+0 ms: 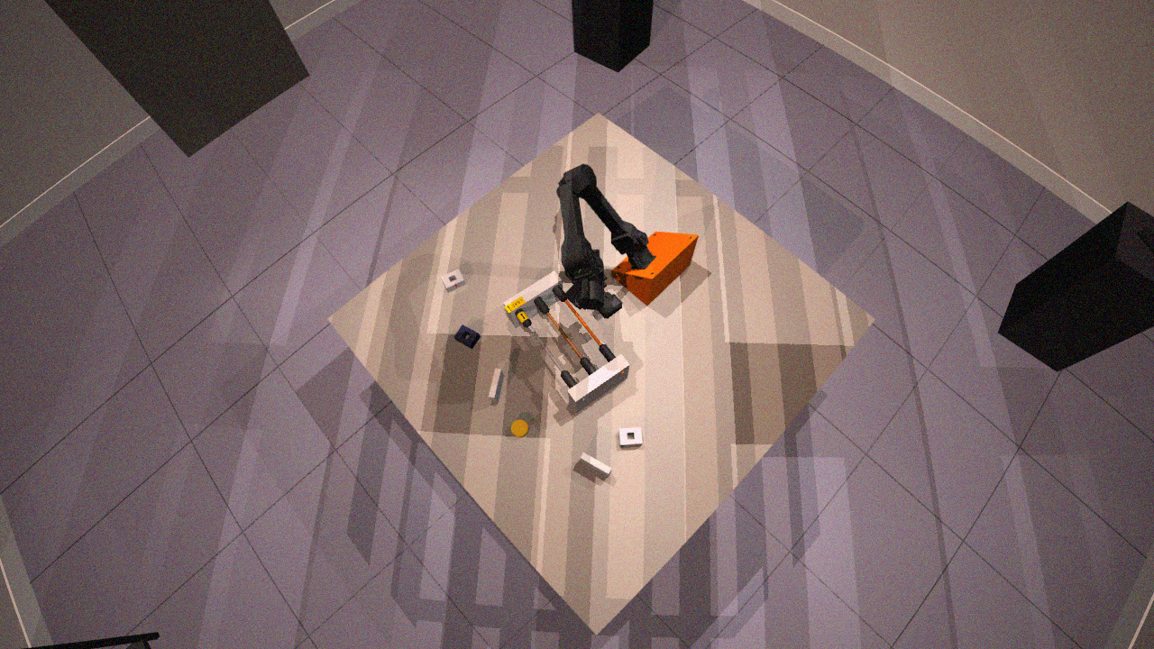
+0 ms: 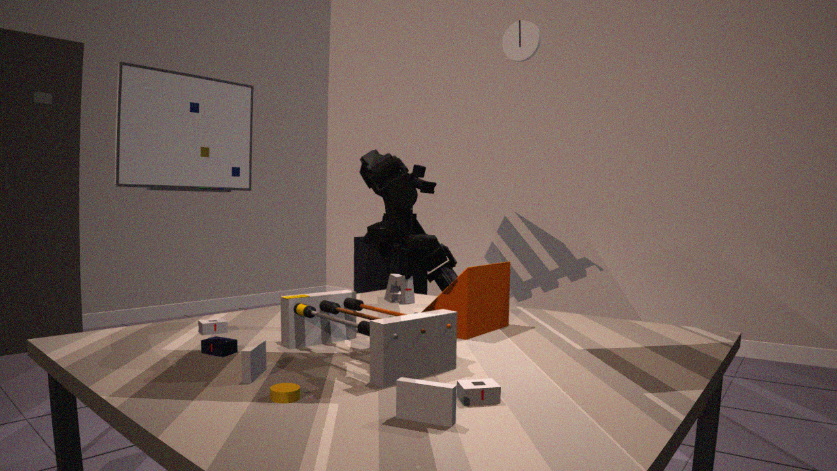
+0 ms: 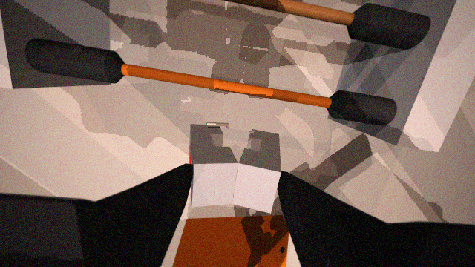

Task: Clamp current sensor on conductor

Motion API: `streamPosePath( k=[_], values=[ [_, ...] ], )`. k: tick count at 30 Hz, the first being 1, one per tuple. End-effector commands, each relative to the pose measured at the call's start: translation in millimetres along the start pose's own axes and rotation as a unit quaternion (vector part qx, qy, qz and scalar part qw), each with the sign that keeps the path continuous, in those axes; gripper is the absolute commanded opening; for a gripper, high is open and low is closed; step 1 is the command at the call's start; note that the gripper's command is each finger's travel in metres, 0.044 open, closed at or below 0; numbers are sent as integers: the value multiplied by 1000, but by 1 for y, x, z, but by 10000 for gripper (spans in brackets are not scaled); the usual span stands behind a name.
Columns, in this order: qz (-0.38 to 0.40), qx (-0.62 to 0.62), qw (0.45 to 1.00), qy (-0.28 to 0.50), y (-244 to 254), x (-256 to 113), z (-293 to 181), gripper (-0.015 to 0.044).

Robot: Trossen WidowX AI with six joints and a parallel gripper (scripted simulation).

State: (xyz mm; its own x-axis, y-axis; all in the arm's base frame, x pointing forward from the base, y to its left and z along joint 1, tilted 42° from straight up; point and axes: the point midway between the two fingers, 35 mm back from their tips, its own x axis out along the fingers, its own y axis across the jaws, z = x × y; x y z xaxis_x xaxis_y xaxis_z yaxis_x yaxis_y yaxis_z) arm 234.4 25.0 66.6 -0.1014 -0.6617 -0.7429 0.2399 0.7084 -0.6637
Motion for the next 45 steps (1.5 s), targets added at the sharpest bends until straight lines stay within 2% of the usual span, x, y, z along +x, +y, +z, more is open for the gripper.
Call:
streamPosePath(
  k=[1,7,23,34,45],
  values=[
    [4,6,1000,-2,-3,-14,-2,0],
    [5,48,999,-2,-1,-17,8,0],
    [10,316,949,0,2,-25,73,0],
    [10,489,872,0,-1,-23,117,0],
    [8,646,764,0,-8,-14,159,0]
  ],
)
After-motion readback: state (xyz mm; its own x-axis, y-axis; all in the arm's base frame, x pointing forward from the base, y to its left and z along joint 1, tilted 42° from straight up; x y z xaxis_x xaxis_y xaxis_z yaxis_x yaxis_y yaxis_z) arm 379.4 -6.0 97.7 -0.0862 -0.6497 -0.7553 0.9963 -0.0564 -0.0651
